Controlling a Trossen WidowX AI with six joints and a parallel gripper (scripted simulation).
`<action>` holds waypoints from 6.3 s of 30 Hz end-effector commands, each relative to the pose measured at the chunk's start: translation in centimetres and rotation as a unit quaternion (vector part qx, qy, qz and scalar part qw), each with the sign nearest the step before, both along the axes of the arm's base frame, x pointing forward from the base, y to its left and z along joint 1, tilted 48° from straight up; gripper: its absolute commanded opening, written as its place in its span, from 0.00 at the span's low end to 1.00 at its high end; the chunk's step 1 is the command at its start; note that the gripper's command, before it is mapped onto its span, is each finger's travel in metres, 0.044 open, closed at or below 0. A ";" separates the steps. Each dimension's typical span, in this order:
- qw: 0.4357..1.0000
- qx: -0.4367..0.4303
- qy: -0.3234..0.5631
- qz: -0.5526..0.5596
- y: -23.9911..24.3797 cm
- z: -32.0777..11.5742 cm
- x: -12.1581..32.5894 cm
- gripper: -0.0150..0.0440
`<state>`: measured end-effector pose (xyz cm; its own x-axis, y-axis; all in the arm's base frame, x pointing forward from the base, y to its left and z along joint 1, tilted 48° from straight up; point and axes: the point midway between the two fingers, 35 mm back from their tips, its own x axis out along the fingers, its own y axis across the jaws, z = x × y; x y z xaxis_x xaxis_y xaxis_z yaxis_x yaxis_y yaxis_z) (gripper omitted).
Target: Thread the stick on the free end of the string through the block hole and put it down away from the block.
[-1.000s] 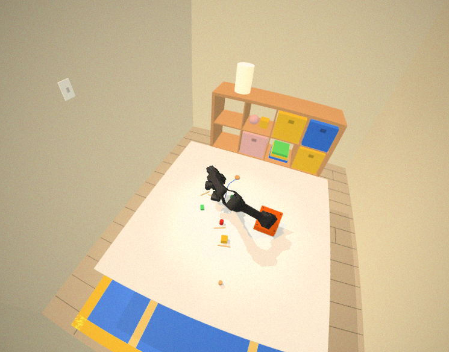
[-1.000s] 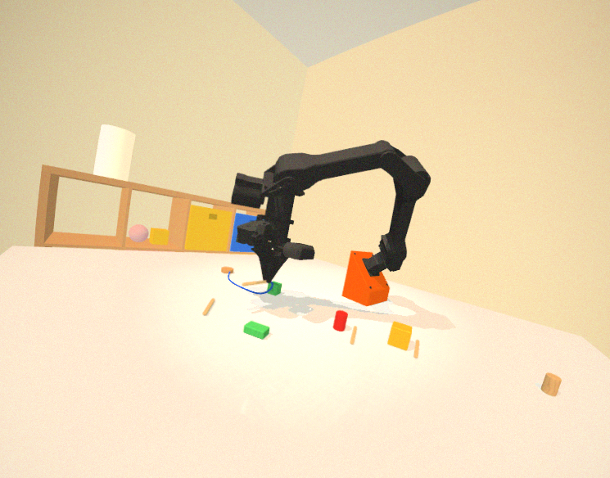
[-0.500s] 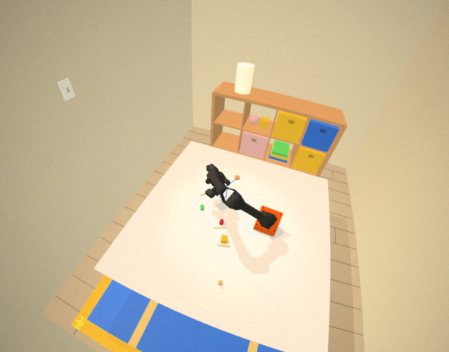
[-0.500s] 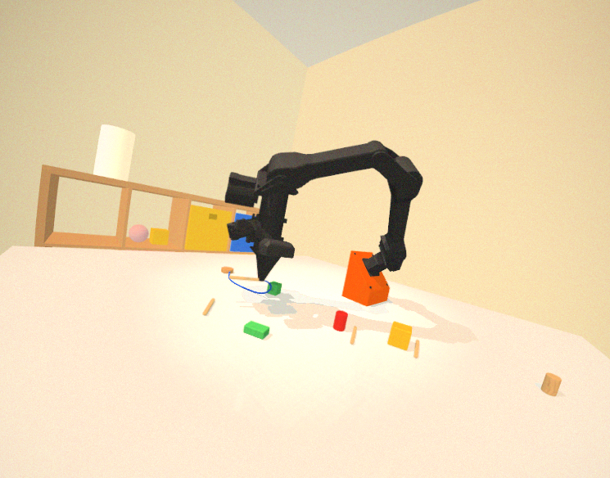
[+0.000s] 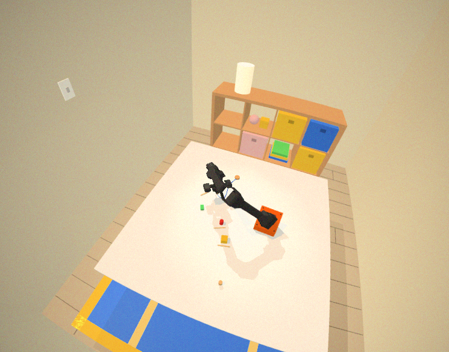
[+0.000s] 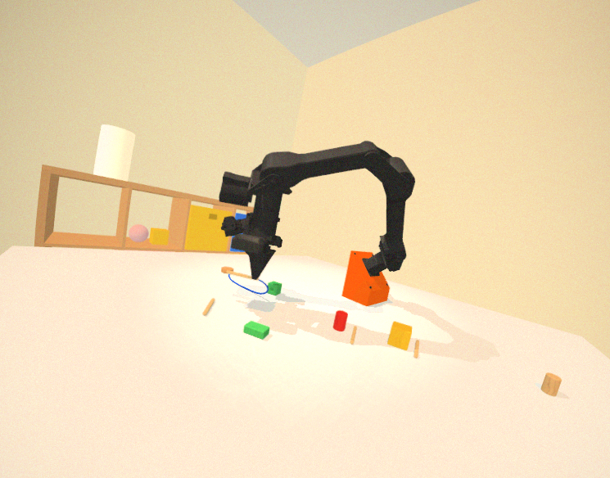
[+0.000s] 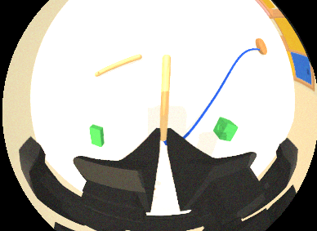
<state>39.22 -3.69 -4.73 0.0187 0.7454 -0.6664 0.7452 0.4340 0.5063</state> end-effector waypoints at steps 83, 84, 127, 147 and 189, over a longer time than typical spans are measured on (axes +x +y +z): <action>0.614 0.020 0.584 -0.531 -2.1 -2.3 5.5 0.25; 0.615 0.020 0.583 -0.531 -2.0 -2.3 5.7 0.25; 0.621 0.024 0.578 -0.529 0.1 -0.9 8.6 0.25; 0.616 0.024 0.583 -0.530 1.9 -1.2 7.5 0.25; 0.607 0.025 0.591 -0.531 4.6 -1.9 4.4 0.25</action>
<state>43.98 0.97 -6.56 0.0360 0.7477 -0.6631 0.4544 -0.6032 -0.6555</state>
